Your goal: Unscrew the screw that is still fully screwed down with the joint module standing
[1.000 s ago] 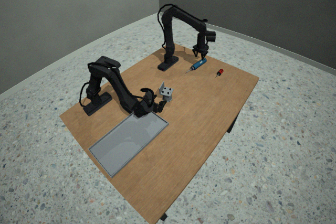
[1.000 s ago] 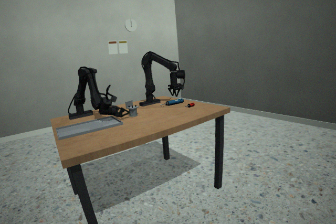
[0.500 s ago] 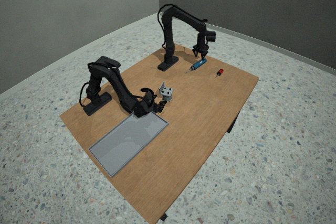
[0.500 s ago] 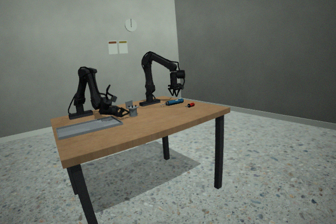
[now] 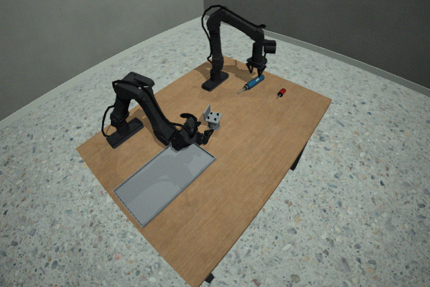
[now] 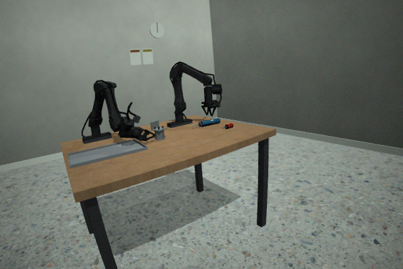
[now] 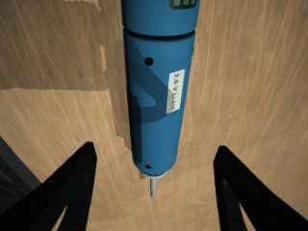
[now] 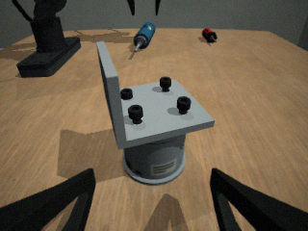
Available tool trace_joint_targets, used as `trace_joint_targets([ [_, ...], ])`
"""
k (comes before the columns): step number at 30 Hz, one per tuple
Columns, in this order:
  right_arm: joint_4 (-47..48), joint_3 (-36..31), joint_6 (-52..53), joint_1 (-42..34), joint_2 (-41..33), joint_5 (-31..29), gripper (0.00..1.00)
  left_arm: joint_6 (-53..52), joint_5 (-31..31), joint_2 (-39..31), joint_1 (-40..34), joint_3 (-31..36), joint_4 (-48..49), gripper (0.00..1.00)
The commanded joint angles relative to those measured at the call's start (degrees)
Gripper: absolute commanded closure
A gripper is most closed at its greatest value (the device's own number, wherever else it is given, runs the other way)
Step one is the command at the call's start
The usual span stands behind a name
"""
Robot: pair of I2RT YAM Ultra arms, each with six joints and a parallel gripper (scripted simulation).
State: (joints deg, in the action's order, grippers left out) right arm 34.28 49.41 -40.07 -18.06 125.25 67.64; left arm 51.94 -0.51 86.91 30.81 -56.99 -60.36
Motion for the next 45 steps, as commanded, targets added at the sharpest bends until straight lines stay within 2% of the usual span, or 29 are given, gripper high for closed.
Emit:
trace_joint_targets([
  [1,0.31,-1.34,0.77,0.74,-0.25,0.16,0.14,0.42,0.51,-0.43,-0.05,-0.45,0.05,0.35],
  [17,5.16,1.61,4.24,-2.64,2.28,-2.11,0.14,0.42,0.51,-0.43,-0.05,-0.45,0.05,0.35],
  [22,5.30,1.58,4.30,-2.50,0.94,-1.44,0.14,0.42,0.51,-0.43,-0.05,-0.45,0.05,0.35],
  [34,9.04,2.41,7.48,-4.86,4.00,-3.88,0.14,0.42,0.51,-0.43,-0.05,-0.45,0.05,0.35],
  [39,9.16,2.41,7.53,-4.83,2.64,-3.22,0.14,0.42,0.51,-0.43,-0.05,-0.45,0.05,0.35],
  [45,10.74,2.99,8.96,-5.96,4.95,-4.80,0.14,0.42,0.51,-0.43,-0.05,-0.45,0.05,0.35],
])
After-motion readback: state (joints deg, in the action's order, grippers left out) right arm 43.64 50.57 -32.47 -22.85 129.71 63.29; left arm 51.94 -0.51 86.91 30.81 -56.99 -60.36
